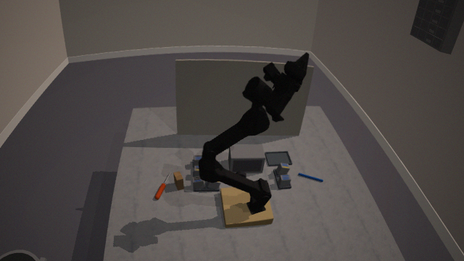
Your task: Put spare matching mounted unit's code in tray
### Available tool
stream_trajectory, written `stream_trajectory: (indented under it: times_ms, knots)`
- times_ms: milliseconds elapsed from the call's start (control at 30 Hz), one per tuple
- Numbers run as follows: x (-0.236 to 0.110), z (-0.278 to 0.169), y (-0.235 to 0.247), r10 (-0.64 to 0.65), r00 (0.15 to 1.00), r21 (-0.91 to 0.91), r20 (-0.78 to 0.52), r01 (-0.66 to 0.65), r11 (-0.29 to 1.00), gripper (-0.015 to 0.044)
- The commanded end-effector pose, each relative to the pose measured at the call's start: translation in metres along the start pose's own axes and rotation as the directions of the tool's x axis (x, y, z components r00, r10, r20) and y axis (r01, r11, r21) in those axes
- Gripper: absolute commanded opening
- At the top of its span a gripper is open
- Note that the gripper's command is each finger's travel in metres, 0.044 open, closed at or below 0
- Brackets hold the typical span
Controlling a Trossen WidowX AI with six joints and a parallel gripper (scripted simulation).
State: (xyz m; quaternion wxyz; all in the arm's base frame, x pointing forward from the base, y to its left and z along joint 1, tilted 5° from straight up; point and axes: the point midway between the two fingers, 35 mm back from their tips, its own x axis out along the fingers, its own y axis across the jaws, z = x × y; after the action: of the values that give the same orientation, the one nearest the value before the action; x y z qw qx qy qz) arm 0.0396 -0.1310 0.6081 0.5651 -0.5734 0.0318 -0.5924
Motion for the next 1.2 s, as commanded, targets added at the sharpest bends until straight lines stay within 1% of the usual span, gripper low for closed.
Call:
stream_trajectory:
  times_ms: [0,33,200,267,433,567,733,833,933,1000,1167]
  knots:
    - [0.000,0.000,0.000,0.000,1.000,0.000,0.000,0.000,1.000,0.0426]
    - [0.000,0.000,0.000,0.000,1.000,0.000,0.000,0.000,1.000,0.0440]
    - [0.001,-0.001,0.001,0.004,1.000,0.002,0.001,-0.004,1.000,0.0440]
    - [0.011,-0.011,0.012,0.034,0.999,0.019,0.007,-0.034,0.999,0.0440]
    - [0.039,-0.039,0.052,0.188,0.981,0.218,-0.038,-0.176,0.960,0.0440]
    - [0.057,-0.053,0.096,0.338,0.939,0.385,-0.059,-0.291,0.876,0.0440]
    - [0.071,-0.057,0.170,0.563,0.825,0.581,-0.050,-0.435,0.688,0.0440]
    - [0.071,-0.050,0.217,0.688,0.725,0.666,-0.030,-0.499,0.555,0.0440]
    - [0.067,-0.039,0.263,0.790,0.613,0.699,-0.006,-0.562,0.441,0.0440]
    - [0.062,-0.030,0.290,0.841,0.540,0.711,0.009,-0.595,0.374,0.0440]
    - [0.050,-0.016,0.327,0.908,0.418,0.736,0.025,-0.622,0.266,0.0440]
